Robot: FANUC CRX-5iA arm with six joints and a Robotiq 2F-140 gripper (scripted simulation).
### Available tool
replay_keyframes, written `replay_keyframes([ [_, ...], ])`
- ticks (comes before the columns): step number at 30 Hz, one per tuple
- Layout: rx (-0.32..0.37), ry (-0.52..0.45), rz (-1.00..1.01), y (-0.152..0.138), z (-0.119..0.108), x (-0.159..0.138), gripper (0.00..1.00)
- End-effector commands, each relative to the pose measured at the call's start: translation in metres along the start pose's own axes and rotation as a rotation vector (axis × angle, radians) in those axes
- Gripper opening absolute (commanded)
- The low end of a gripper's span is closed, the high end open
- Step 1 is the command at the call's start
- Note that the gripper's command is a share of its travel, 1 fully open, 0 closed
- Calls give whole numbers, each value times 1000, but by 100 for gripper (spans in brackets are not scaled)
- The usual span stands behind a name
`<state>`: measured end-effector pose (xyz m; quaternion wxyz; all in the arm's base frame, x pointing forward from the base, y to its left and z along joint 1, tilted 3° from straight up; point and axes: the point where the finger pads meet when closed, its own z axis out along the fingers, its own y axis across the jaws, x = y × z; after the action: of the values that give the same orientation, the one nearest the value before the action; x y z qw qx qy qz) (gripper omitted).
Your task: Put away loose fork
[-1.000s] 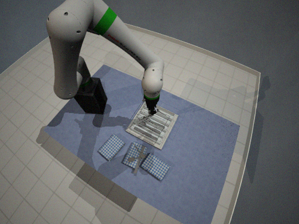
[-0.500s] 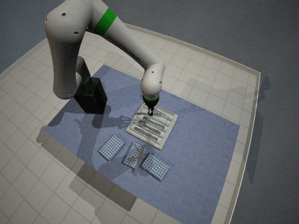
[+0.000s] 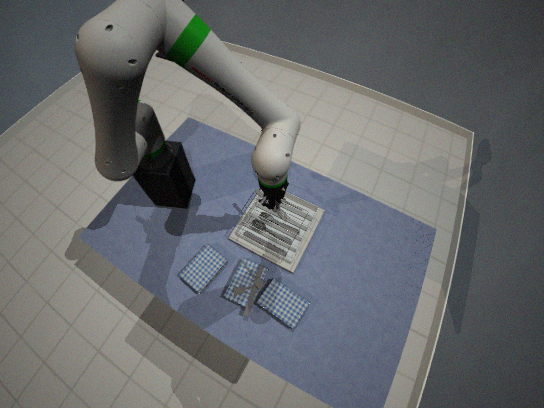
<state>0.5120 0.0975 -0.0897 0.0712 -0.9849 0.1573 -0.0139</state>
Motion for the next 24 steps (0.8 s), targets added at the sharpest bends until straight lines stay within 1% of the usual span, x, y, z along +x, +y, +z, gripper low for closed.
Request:
replay_keyframes([
  [1,-10,21,278,0,0,0,2],
  [3,-1,20,375,0,0,0,2],
  [5,-1,20,375,0,0,0,2],
  [6,10,20,517,0,0,0,2],
  [20,66,3,1177,0,0,0,2],
  [22,66,3,1177,0,0,0,2],
  [23,75,-2,1317,0,0,0,2],
  [24,78,-3,1357,0,0,0,2],
])
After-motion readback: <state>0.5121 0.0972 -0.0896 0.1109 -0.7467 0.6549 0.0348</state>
